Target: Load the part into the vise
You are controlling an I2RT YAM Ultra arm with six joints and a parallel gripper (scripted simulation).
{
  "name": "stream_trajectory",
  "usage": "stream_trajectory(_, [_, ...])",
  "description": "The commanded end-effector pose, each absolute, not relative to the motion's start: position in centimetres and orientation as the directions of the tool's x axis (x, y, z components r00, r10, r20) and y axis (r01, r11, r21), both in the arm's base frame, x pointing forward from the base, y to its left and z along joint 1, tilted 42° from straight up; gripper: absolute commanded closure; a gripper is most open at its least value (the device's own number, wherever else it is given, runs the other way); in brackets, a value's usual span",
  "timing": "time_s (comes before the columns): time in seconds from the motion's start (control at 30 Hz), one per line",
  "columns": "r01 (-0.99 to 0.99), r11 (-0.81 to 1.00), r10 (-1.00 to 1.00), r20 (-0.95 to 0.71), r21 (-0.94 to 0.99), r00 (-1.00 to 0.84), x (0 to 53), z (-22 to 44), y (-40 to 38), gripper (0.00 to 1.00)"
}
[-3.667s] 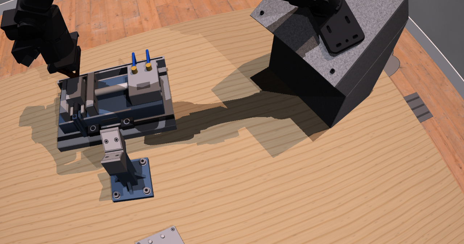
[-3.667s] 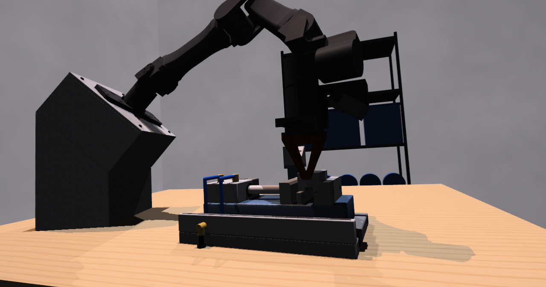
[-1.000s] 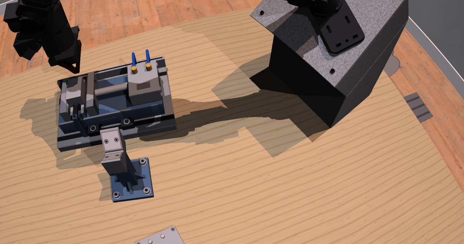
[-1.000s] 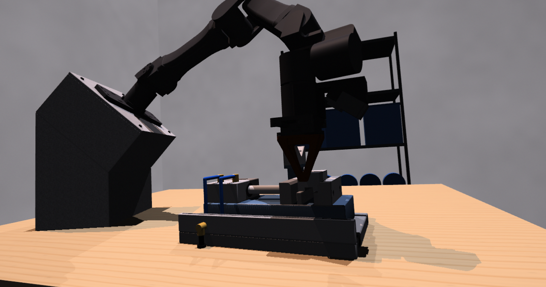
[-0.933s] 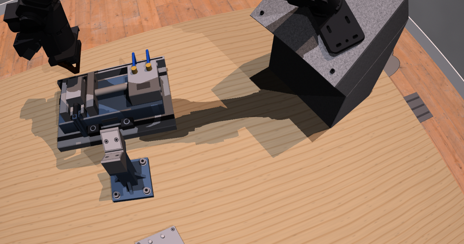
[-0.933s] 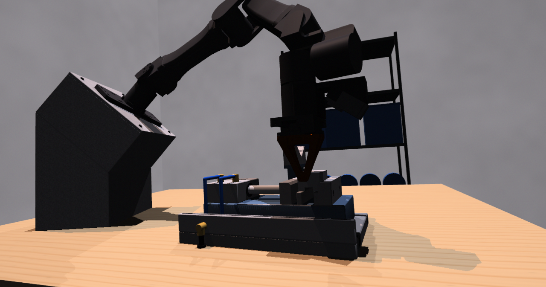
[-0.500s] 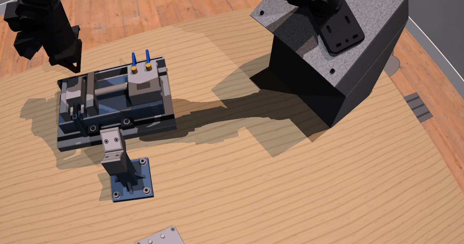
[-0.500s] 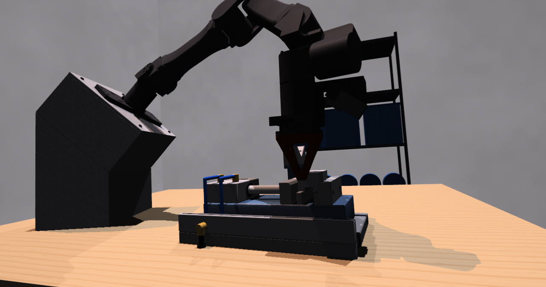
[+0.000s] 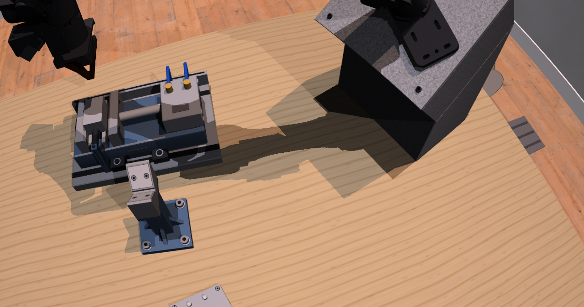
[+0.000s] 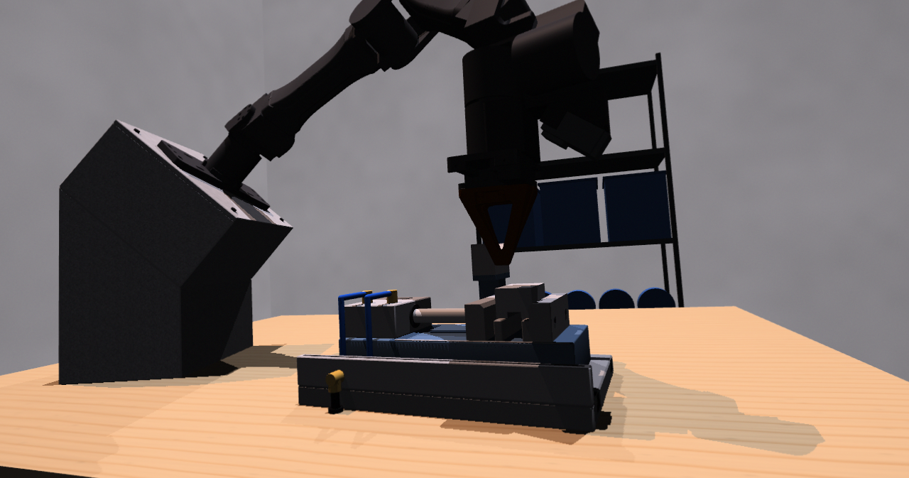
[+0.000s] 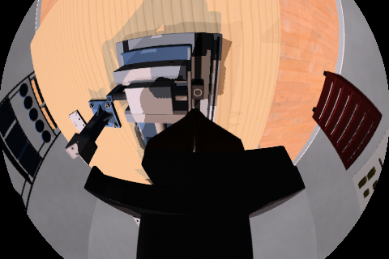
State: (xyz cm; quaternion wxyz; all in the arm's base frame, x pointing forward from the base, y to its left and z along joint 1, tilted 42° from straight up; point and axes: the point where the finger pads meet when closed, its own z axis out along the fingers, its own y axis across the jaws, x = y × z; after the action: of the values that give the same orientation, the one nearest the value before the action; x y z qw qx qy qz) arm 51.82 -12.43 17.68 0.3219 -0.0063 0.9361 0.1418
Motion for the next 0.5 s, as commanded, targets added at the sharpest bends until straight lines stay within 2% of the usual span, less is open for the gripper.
stream_trajectory(0.0, [-0.102,0.965,0.081,-0.644,0.242,-0.761,50.9,21.0,-13.9,1.0])
stream_trajectory(0.47, [-0.102,0.965,0.081,-0.644,0.242,-0.761,49.9,22.2,-14.3,1.0])
